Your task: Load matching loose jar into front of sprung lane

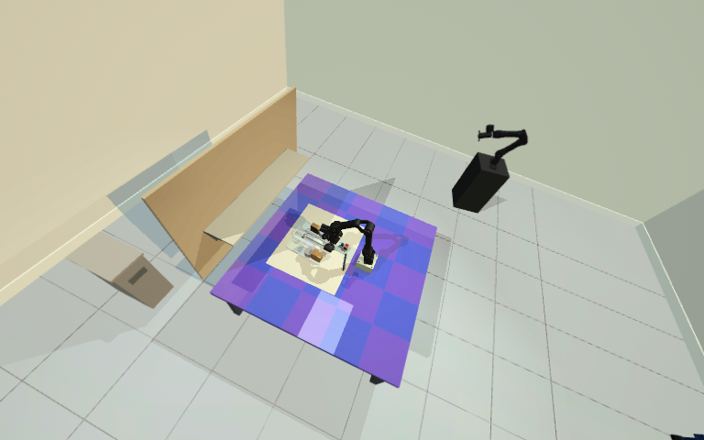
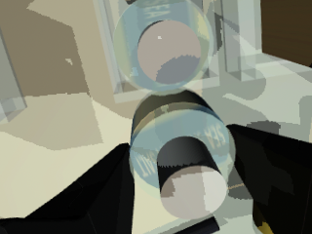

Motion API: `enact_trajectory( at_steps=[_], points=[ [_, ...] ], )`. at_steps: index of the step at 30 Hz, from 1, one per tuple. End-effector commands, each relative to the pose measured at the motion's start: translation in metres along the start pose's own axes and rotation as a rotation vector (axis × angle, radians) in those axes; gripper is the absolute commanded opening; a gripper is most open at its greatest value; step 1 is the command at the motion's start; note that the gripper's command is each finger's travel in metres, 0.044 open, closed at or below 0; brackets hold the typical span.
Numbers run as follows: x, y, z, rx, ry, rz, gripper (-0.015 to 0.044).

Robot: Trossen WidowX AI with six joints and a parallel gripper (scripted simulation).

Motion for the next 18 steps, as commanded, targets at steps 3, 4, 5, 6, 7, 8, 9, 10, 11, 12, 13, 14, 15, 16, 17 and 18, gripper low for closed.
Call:
enact_trajectory(
  at_steps=[3, 4, 5, 6, 7, 8, 9, 10, 11, 12, 13, 14, 15, 16, 17, 18],
  points=[
    [0.0019, 0.0129, -0.0025, -0.034, 0.005, 0.0, 0.0],
    [0.002, 0.0134, -0.0025, -0.035, 0.005, 0.0, 0.0],
    [0.0021, 0.0139, -0.0025, -0.035, 0.005, 0.0, 0.0],
    [0.0021, 0.0144, -0.0025, -0.035, 0.005, 0.0, 0.0],
    [0.0022, 0.0149, -0.0025, -0.035, 0.005, 0.0, 0.0],
    [0.0023, 0.0154, -0.0026, -0.035, 0.005, 0.0, 0.0],
    [0.0024, 0.0158, -0.0026, -0.035, 0.005, 0.0, 0.0],
    [0.0025, 0.0163, -0.0026, -0.035, 0.005, 0.0, 0.0],
    [0.0025, 0.0168, -0.0027, -0.035, 0.005, 0.0, 0.0],
    [0.0026, 0.0173, -0.0027, -0.035, 0.005, 0.0, 0.0],
    [0.0027, 0.0178, -0.0027, -0.035, 0.005, 0.0, 0.0],
    [0.0028, 0.0183, -0.0027, -0.035, 0.005, 0.0, 0.0],
    [0.0028, 0.0188, -0.0028, -0.035, 0.005, 0.0, 0.0],
    [0.0029, 0.0193, -0.0028, -0.035, 0.005, 0.0, 0.0],
    [0.003, 0.0197, -0.0028, -0.035, 0.005, 0.0, 0.0],
    [0.0031, 0.0202, -0.0028, -0.035, 0.005, 0.0, 0.0]
  ],
)
Point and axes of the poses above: the point midway between the two fingers, 35 mm back from their tips, its own z axis out along the fingers, its own x axis across the jaws, y = z × x, the point moved 2 cm from there along -z, back along the fingers, and after that the axes turned 10 degrees about z, right-handed, at the moved point
